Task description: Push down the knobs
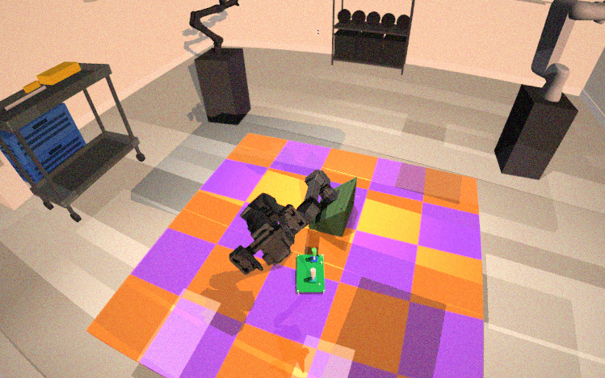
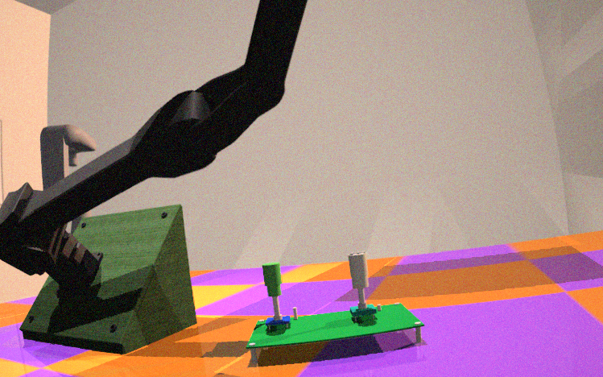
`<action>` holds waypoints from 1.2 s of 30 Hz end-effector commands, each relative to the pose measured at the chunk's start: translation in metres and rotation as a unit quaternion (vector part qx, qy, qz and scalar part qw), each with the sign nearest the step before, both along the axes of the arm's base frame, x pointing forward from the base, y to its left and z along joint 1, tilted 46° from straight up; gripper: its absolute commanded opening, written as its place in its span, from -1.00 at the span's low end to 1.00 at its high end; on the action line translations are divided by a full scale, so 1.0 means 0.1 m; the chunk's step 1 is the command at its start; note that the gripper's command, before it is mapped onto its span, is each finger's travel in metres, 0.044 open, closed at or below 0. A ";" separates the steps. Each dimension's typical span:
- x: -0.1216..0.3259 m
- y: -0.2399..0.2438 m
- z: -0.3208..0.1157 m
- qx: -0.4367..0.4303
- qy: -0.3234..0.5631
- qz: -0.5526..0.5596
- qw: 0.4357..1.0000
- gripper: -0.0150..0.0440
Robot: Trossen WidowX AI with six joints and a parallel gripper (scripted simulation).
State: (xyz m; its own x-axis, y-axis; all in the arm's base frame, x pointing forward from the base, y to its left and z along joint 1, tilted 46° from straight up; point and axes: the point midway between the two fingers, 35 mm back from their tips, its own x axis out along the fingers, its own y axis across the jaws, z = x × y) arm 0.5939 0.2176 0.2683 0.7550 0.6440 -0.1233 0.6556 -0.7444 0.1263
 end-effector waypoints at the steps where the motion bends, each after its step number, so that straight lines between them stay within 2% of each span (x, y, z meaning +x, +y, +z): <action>1: -0.01 0.01 0.02 0.000 -0.002 0.001 1.000 0.78; 8: -0.31 0.24 0.69 0.013 -0.086 0.027 0.996 0.15; 15: -0.71 0.57 1.15 0.017 -0.164 0.071 0.984 -0.47; 24: -1.57 1.09 1.99 0.078 -0.261 0.140 0.952 -0.49; 27: -1.76 1.14 2.21 0.086 -0.283 0.135 0.946 -0.49; 32: -2.34 1.29 2.67 0.130 -0.331 0.166 0.920 -0.49; 36: -2.51 1.28 2.82 0.165 -0.325 0.169 0.916 -0.49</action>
State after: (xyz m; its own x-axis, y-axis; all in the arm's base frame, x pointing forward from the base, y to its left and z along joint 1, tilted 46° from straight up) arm 0.3656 0.3474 0.5300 0.3778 0.7981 0.4694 0.7076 -0.5758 0.4096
